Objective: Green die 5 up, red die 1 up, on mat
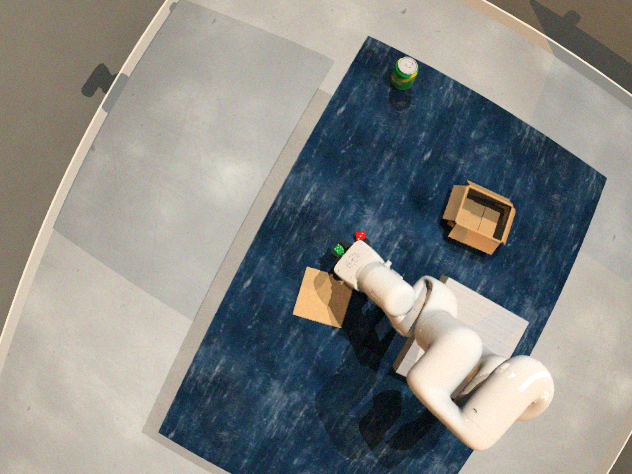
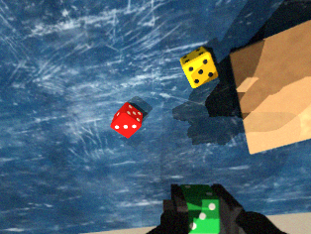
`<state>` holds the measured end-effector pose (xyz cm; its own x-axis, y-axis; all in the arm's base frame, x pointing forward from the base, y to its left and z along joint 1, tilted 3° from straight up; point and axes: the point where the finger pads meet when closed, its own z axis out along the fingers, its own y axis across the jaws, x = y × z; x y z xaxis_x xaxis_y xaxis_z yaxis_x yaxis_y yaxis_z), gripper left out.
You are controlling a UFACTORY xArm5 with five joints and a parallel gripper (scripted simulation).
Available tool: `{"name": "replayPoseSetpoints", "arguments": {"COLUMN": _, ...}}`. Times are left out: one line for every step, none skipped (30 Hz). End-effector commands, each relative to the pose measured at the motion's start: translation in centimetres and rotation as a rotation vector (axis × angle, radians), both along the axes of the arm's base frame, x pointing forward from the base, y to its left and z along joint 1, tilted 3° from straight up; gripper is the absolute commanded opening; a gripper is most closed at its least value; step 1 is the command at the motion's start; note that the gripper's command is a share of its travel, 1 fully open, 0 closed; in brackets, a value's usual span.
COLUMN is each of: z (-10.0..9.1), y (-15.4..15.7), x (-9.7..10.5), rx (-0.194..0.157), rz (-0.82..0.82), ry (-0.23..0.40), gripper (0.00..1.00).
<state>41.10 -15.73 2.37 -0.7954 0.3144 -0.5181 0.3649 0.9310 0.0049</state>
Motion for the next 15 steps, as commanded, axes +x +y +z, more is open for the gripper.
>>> {"name": "replayPoseSetpoints", "arguments": {"z": -0.17, "y": -0.10, "x": 0.22, "rx": -0.060, "rz": -0.002, "ry": -0.162, "gripper": 0.21}}
{"name": "replayPoseSetpoints", "arguments": {"z": -0.15, "y": -0.08, "x": 0.17, "rx": -0.070, "rz": -0.003, "ry": -0.189, "gripper": 0.21}}
{"name": "replayPoseSetpoints", "arguments": {"z": -0.15, "y": -0.08, "x": 0.17, "rx": -0.070, "rz": -0.003, "ry": -0.189, "gripper": 0.21}}
{"name": "replayPoseSetpoints", "arguments": {"z": -0.15, "y": -0.08, "x": 0.17, "rx": -0.070, "rz": -0.003, "ry": -0.189, "gripper": 0.21}}
{"name": "replayPoseSetpoints", "arguments": {"z": -0.14, "y": -0.08, "x": 0.17, "rx": -0.071, "rz": -0.003, "ry": -0.192, "gripper": 0.21}}
{"name": "replayPoseSetpoints", "arguments": {"z": -0.09, "y": -0.05, "x": 0.08, "rx": -0.082, "rz": -0.003, "ry": -0.219, "gripper": 0.21}}
{"name": "replayPoseSetpoints", "arguments": {"z": -0.11, "y": -0.06, "x": 0.11, "rx": -0.091, "rz": -0.004, "ry": -0.245, "gripper": 0.21}}
{"name": "replayPoseSetpoints", "arguments": {"z": -0.14, "y": -0.07, "x": 0.13, "rx": -0.099, "rz": -0.004, "ry": -0.268, "gripper": 0.21}}
{"name": "replayPoseSetpoints", "arguments": {"z": -0.15, "y": -0.08, "x": 0.13, "rx": -0.107, "rz": -0.005, "ry": -0.288, "gripper": 0.21}}
{"name": "replayPoseSetpoints", "arguments": {"z": -0.15, "y": -0.07, "x": 0.11, "rx": -0.113, "rz": -0.005, "ry": -0.305, "gripper": 0.21}}
{"name": "replayPoseSetpoints", "arguments": {"z": -0.14, "y": -0.06, "x": 0.08, "rx": -0.118, "rz": -0.005, "ry": -0.319, "gripper": 0.21}}
{"name": "replayPoseSetpoints", "arguments": {"z": -0.14, "y": -0.05, "x": 0.05, "rx": -0.122, "rz": -0.005, "ry": -0.331, "gripper": 0.21}}
{"name": "replayPoseSetpoints", "arguments": {"z": -0.13, "y": -0.04, "x": 0.02, "rx": -0.125, "rz": -0.005, "ry": -0.339, "gripper": 0.21}}
{"name": "replayPoseSetpoints", "arguments": {"z": -0.12, "y": -0.03, "x": -0.01, "rx": -0.128, "rz": -0.005, "ry": -0.346, "gripper": 0.21}}
{"name": "replayPoseSetpoints", "arguments": {"z": -0.12, "y": -0.02, "x": -0.02, "rx": -0.129, "rz": -0.006, "ry": -0.350, "gripper": 0.21}}
